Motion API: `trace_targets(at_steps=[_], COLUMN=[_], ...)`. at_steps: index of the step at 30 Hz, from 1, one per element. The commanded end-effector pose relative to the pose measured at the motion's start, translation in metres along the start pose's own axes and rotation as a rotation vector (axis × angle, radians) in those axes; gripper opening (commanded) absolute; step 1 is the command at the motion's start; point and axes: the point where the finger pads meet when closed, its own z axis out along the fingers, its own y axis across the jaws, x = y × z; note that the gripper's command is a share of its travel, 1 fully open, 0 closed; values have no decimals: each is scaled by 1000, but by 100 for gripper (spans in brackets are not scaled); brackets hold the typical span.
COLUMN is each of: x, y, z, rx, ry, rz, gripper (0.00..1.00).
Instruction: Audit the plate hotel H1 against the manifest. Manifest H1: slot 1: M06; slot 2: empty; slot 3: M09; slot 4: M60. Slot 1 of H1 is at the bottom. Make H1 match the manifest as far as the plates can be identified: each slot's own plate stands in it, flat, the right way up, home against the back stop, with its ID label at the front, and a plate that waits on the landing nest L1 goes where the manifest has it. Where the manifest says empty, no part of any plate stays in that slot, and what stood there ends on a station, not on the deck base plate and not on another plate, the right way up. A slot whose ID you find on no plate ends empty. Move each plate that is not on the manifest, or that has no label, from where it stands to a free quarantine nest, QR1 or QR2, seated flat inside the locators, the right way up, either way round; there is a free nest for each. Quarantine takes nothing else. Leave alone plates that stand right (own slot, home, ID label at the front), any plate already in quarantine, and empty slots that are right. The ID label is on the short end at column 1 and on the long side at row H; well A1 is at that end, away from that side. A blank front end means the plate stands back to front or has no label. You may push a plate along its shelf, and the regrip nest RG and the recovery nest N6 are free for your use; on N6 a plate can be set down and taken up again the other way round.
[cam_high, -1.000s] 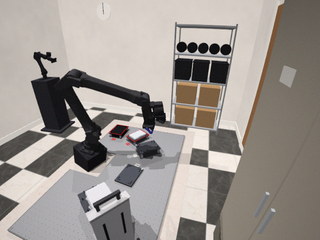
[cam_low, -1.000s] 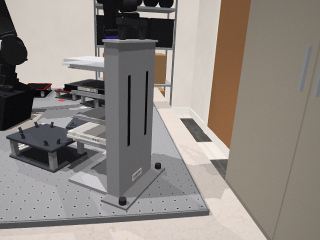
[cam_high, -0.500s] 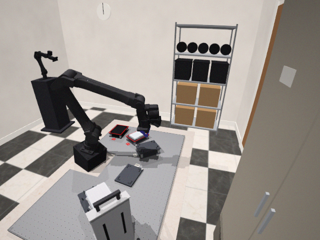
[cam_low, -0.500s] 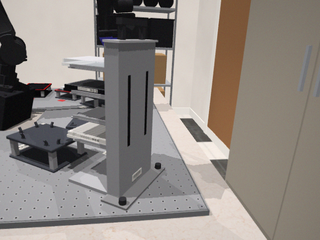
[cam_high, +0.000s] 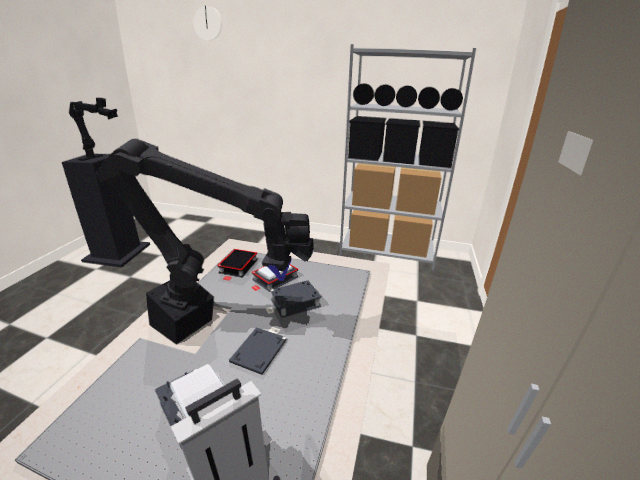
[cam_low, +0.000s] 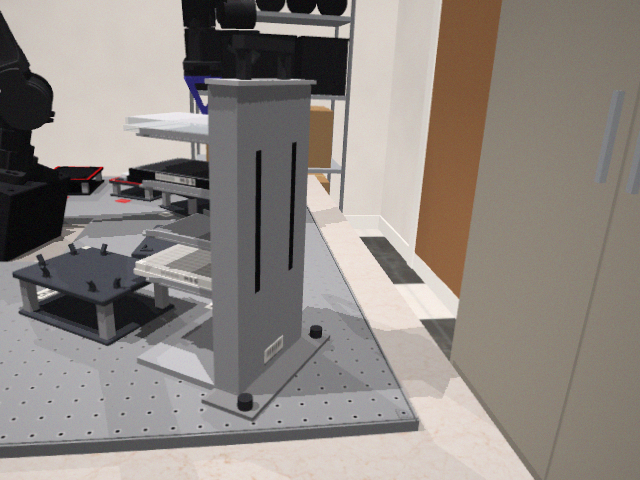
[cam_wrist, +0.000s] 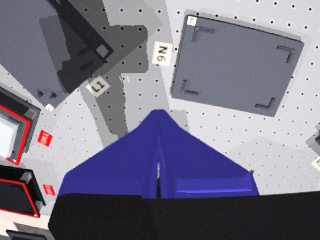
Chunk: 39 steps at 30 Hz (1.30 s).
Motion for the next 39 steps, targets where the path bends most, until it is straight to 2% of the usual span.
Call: trace_targets(at_steps=[1,3,5,6,8,11,19,22,23,25,27,29,33,39], x=[6,11,16,20,20,25,44,46,38,38,29,31,26,24], y=[-9,-14,-14,-15,-15,-28,-47,-49,-48,-48,-51,-53,-67,-89], z=[-6,-6,-5,2,2,-4,-3,-11,-21,-21,-38,-43,-38,-42], rx=[-3,-3,30,49,49,93,87,87,83,83,82,82,87,94], ry=[-14,-14,6,36,36,34,31,31,8,8,-24,-25,-18,-33], rz=[-19,-19,-13,7,7,54,36,36,31,31,40,40,38,37], gripper=[0,0,0,0,0,0,0,0,0,0,0,0,0,0])
